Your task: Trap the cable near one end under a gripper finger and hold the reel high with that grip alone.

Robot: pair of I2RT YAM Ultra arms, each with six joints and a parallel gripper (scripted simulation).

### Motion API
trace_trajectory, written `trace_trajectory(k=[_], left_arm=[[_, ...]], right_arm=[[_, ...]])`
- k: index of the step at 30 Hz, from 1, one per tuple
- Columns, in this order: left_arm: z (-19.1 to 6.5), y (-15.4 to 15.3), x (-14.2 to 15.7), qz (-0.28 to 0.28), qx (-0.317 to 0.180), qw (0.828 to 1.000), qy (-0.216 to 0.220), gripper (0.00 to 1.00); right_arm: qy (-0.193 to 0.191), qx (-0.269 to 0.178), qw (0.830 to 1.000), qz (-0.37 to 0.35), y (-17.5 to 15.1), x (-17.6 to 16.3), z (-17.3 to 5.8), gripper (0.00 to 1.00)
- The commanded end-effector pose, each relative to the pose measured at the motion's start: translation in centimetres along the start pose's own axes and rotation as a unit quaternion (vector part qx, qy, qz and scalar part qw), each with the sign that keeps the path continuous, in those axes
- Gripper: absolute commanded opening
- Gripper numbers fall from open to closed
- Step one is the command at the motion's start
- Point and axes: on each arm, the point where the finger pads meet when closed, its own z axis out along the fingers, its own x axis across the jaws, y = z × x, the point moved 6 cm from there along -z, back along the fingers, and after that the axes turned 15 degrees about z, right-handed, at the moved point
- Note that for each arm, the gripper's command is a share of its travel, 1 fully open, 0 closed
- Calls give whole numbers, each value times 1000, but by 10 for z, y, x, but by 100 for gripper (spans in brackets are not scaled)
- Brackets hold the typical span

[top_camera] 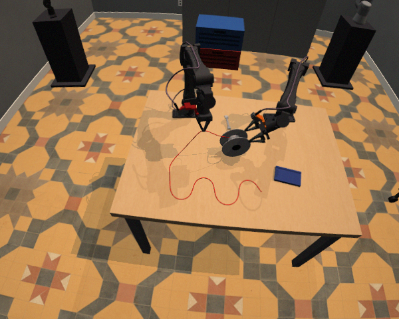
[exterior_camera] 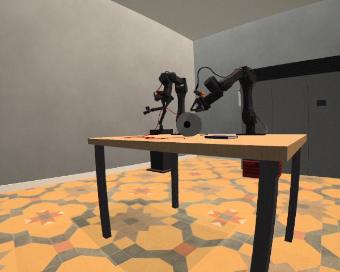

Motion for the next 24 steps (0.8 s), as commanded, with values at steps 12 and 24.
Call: trace_trajectory(k=[12, 24], left_arm=[[2, 9, 3, 1, -8, 1000, -7, 75], [2, 10, 2, 0, -8, 1000, -9, 75]], right_arm=[[9, -9, 1000, 12, -10, 6, -13, 0], [2, -12, 1000, 7, -2, -5, -21, 0]])
